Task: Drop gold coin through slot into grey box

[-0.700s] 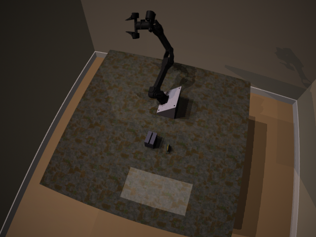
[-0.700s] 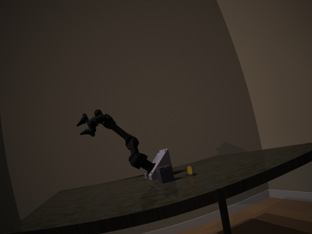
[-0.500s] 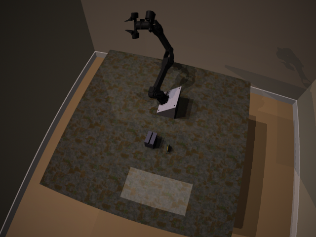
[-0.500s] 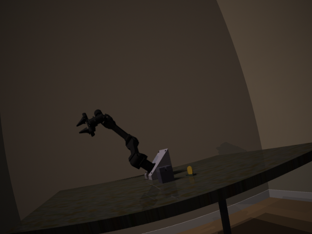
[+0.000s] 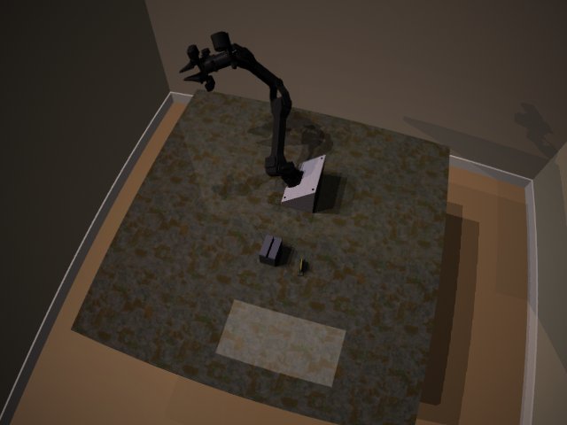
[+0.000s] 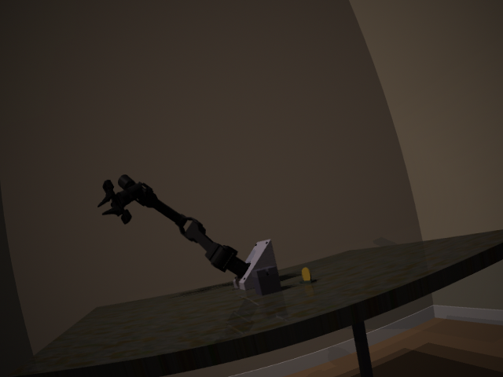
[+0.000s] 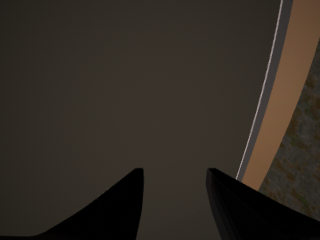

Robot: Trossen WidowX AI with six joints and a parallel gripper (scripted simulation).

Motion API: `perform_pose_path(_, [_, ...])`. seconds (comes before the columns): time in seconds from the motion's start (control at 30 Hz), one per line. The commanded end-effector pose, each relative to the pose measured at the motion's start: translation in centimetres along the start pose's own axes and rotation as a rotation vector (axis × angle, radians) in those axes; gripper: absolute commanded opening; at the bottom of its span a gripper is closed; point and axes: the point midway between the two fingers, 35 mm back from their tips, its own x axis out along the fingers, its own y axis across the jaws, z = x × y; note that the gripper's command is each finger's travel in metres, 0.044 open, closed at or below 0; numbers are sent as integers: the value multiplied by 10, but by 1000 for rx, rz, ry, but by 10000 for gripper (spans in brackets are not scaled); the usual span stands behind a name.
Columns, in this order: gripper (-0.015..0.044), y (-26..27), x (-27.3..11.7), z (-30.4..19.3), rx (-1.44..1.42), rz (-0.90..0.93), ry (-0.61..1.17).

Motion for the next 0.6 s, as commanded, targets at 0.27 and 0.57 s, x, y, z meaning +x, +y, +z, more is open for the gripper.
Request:
perform_pose_path(0.27, [161, -39, 95, -187, -395, -203, 393])
perform_pose_path(0.57, [161, -100, 104, -334, -718, -300, 711])
